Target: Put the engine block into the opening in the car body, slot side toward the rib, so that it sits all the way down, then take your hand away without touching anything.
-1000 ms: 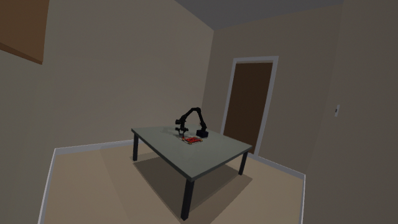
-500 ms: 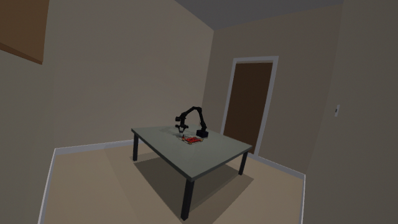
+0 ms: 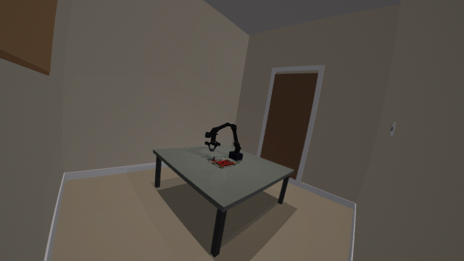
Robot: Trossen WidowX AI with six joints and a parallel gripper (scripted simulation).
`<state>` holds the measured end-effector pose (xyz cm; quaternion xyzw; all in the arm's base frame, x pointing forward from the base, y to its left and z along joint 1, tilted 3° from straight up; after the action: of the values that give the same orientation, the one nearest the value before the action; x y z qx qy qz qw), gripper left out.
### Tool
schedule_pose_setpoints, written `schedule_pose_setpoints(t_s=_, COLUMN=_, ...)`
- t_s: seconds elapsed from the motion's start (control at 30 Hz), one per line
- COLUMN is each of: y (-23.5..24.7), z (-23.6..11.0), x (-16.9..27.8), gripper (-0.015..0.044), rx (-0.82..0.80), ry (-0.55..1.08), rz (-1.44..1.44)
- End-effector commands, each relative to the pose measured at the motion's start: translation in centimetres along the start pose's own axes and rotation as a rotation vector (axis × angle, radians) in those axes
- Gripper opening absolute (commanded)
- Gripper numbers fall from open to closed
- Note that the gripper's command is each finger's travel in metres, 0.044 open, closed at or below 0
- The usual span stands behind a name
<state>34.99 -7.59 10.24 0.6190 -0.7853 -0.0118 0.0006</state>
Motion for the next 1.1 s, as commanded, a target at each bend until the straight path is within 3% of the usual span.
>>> schedule_pose_setpoints(t_s=0.0, y=0.0, z=-1.7, x=0.1, gripper=0.0000, rx=0.010, ry=0.003, rz=0.001)
schedule_pose_setpoints(t_s=0.23, y=0.4, z=-3.5, x=0.0, gripper=0.0000, rx=0.008, ry=0.000, rz=-0.002)
schedule_pose_setpoints(t_s=0.43, y=0.4, z=-1.5, x=0.0, gripper=0.0000, rx=0.008, ry=0.000, rz=-0.002)
schedule_pose_setpoints(t_s=0.77, y=0.3, z=-1.9, x=0.4, gripper=0.0000, rx=0.012, ry=-0.043, rz=-0.002)
schedule_pose_setpoints(t_s=1.07, y=0.5, z=-1.4, x=2.3, gripper=0.0000, rx=0.025, ry=-0.265, rz=-0.004)
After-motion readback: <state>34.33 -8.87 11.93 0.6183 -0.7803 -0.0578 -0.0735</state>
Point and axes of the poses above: the point midway between the two fingers, 35 mm back from their tips, its own z axis out along the fingers, its own y axis across the jaws, x = y × z, the point moved 5 cm from there along -z, back along the fingers, and after that the axes turned 6 degrees about -z, right-handed, at the moved point
